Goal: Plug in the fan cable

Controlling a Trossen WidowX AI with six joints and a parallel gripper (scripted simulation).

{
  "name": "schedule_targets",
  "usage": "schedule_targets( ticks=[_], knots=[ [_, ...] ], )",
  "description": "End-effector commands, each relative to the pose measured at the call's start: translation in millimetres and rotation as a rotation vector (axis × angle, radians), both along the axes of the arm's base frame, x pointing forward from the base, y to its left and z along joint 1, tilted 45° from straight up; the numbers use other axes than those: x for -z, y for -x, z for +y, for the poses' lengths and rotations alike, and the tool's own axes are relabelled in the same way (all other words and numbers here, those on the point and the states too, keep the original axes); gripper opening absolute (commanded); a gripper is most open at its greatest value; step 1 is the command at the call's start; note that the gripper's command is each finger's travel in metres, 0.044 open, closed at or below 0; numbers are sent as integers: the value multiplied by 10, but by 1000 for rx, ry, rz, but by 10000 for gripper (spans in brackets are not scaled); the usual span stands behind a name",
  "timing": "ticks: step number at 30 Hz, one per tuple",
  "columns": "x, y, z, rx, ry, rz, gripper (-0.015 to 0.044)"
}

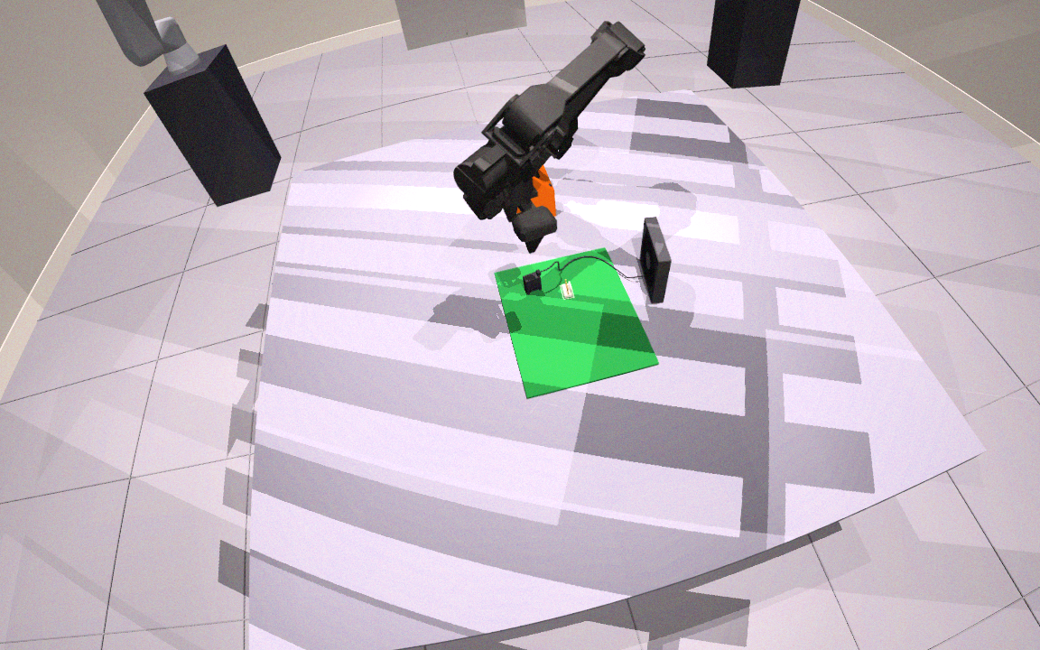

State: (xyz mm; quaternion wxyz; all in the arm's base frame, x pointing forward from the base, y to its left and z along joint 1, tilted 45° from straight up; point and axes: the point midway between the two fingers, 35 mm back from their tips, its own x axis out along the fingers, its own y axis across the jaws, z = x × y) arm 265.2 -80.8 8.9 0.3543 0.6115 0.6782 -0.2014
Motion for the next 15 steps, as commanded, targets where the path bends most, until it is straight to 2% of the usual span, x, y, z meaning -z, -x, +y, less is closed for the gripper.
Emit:
schedule_targets(
  ticks=[1, 6, 15],
  knots=[
    [233, -3, 228, 4, -12, 17, 440],
    [640, 42, 666, 3, -19, 16, 440],
    [683, 43, 711, 3, -19, 16, 440]
  ],
)
